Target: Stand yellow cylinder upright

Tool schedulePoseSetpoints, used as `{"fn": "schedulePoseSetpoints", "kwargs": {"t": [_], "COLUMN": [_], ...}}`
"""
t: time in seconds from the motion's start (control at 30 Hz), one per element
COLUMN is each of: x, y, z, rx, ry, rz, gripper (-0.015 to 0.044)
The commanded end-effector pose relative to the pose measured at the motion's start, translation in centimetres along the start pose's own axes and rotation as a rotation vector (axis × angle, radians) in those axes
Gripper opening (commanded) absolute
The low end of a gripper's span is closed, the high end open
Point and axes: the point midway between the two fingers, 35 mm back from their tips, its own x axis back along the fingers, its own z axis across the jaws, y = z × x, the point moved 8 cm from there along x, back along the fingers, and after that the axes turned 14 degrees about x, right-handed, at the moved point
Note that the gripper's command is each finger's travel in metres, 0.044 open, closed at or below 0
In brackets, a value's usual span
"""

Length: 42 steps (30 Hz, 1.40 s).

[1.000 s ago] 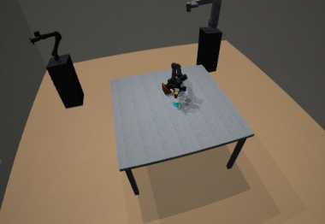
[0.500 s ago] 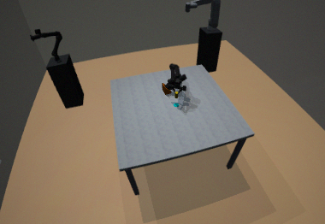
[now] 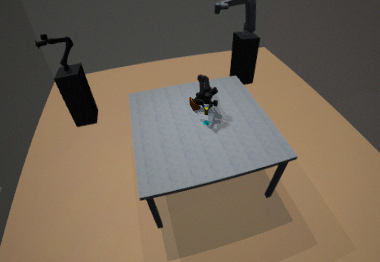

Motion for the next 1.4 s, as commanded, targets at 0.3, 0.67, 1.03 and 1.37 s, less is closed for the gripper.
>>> {"fn": "schedulePoseSetpoints", "kwargs": {"t": [0.3,0.67,1.03,1.37], "x": [-0.5,-1.2,-1.5,-1.4], "y": [-0.8,-2.5,-4.4,-6.2], "z": [0.4,1.3,2.1,2.8], "rx": [-0.018,-0.030,-0.026,-0.010], "ry": [-0.021,-0.056,-0.087,-0.105], "rz": [0.021,0.059,0.077,0.075], "gripper": [0.0105,0.0105,0.0105,0.0105]}}
